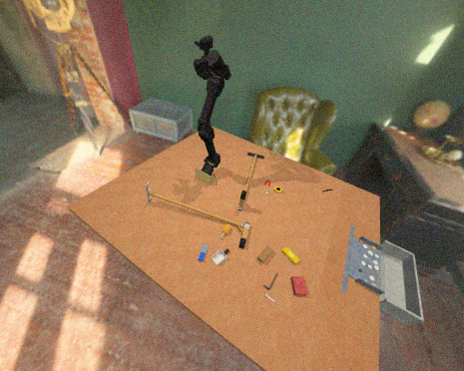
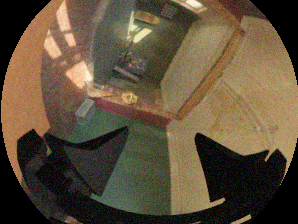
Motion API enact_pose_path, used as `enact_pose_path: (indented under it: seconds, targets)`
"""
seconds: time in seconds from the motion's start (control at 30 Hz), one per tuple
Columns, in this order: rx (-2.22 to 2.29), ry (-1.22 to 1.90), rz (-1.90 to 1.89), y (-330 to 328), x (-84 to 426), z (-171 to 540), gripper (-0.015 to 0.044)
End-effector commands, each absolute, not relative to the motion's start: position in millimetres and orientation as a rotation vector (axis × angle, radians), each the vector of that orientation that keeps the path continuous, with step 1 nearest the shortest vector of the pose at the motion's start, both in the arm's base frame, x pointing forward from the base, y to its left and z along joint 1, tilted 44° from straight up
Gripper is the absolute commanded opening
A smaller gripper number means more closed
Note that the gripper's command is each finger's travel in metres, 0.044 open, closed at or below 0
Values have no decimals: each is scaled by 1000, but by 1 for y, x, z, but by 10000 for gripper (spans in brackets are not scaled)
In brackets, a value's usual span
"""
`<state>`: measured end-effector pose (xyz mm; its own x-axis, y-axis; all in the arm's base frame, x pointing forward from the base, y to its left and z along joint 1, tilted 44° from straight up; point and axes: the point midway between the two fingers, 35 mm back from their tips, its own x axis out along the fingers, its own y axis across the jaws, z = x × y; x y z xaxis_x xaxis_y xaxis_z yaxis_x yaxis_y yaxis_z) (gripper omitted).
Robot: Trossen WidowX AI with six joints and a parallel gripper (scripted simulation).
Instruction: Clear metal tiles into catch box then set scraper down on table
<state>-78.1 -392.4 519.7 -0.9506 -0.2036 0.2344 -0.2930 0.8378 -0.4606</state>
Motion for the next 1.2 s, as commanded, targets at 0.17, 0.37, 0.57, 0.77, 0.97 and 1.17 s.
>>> enact_pose_path:
  seconds: [0.17,0.37,0.57,0.77,0.97,1.17]
  targets:
    - [399,-2773,884,-381,-78,528,177]
    - [376,-2727,970,-367,-86,538,20]
    - [319,-2688,1040,-347,-101,550,0]
    - [264,-2646,1106,-327,-114,562,0]
    - [209,-2600,1168,-305,-126,573,0]
    - [156,-2550,1227,-283,-137,583,0]
